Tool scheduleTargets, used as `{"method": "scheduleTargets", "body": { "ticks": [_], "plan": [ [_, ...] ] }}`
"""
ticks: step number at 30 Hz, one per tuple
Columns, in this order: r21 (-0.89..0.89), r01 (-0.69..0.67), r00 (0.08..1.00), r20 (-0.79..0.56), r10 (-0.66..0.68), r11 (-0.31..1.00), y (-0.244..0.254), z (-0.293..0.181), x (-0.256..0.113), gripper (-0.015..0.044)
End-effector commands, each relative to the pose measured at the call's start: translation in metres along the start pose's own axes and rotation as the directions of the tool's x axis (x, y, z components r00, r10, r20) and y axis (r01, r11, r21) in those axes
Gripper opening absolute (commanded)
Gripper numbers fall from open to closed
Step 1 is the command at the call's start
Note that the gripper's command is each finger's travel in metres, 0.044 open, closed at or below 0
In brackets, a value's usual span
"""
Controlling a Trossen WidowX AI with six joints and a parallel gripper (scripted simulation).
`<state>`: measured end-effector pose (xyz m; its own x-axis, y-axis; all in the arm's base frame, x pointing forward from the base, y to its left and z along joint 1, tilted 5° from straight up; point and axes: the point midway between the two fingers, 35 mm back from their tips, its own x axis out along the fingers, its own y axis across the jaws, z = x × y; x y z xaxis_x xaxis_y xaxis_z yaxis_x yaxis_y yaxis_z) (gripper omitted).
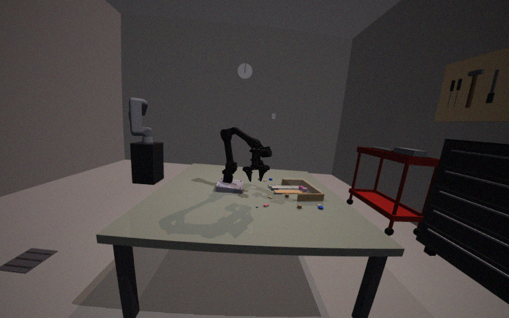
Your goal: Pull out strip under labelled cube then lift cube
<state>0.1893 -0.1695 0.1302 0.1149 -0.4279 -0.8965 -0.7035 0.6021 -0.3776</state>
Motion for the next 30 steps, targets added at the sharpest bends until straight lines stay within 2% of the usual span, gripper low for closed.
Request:
{"method": "scheduleTargets", "body": {
  "ticks": [1,8,13,17,30],
  "plan": [
    [0.477,0.106,0.925,0.275,-0.263,0.873,-0.021,0.072,-0.032,0.0400],
    [0.685,-0.036,0.802,0.454,-0.387,0.728,-0.028,0.113,-0.067,0.0400],
    [0.747,-0.223,0.682,0.578,-0.448,0.626,-0.027,0.139,-0.097,0.0400],
    [0.732,-0.397,0.571,0.669,-0.476,0.553,-0.022,0.157,-0.123,0.0400],
    [0.726,-0.420,0.556,0.680,-0.478,0.544,-0.021,0.160,-0.127,0.0400]
  ]
}}
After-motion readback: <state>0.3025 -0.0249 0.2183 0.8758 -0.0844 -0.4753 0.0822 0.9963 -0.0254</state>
